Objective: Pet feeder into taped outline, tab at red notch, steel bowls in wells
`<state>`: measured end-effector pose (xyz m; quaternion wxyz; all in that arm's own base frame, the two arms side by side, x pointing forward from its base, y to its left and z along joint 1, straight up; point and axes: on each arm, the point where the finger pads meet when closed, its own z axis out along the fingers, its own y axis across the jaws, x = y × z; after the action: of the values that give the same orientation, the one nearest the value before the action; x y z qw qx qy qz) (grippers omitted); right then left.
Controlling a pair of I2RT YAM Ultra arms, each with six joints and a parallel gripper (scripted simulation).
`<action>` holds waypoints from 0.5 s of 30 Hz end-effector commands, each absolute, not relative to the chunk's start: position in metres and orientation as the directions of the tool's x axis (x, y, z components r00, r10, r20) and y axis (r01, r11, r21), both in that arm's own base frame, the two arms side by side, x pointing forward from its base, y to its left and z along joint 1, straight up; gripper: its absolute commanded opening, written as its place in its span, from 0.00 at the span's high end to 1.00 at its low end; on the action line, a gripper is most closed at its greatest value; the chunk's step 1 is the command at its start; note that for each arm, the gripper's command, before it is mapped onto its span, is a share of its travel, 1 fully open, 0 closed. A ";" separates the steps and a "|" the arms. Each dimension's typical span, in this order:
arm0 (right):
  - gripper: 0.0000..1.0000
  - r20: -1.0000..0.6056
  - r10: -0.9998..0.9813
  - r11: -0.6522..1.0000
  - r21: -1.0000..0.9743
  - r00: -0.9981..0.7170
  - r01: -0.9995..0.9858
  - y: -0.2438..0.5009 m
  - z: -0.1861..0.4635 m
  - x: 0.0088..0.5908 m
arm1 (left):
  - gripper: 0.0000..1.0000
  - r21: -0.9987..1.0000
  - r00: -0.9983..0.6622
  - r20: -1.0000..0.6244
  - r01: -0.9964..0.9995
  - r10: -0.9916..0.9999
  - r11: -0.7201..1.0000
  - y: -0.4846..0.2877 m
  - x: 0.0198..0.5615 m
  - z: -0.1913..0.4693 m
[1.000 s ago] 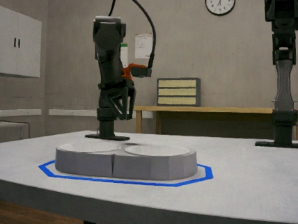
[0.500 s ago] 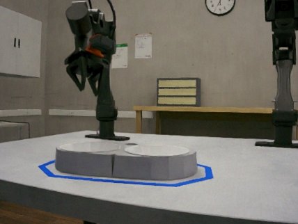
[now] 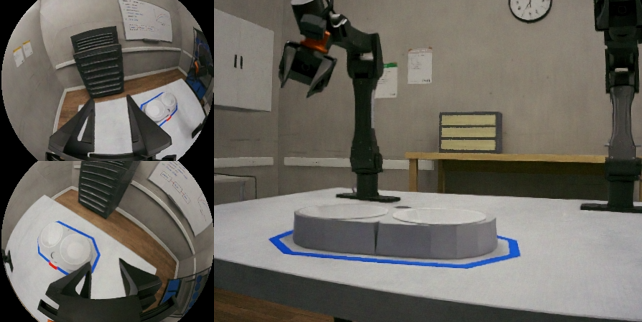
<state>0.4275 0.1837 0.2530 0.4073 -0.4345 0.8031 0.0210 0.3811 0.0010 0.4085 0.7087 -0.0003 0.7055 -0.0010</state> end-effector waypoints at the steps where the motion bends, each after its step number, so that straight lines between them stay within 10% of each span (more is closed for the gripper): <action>1: 0.53 -0.792 -0.541 0.771 -0.332 -0.283 -0.544 0.151 0.300 0.441 | 0.53 0.007 0.000 -1.000 0.001 0.007 1.000 0.000 0.383 0.411; 15: 0.53 -0.977 -0.163 0.977 -0.140 -0.138 -0.164 0.055 0.385 0.419 | 0.53 0.008 -0.002 -1.000 0.003 0.008 1.000 -0.002 0.383 0.411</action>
<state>0.4238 0.0845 0.3375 0.5702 -0.1985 0.7971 0.0009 0.3814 0.0011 0.4073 0.7072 -0.0002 0.7070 -0.0004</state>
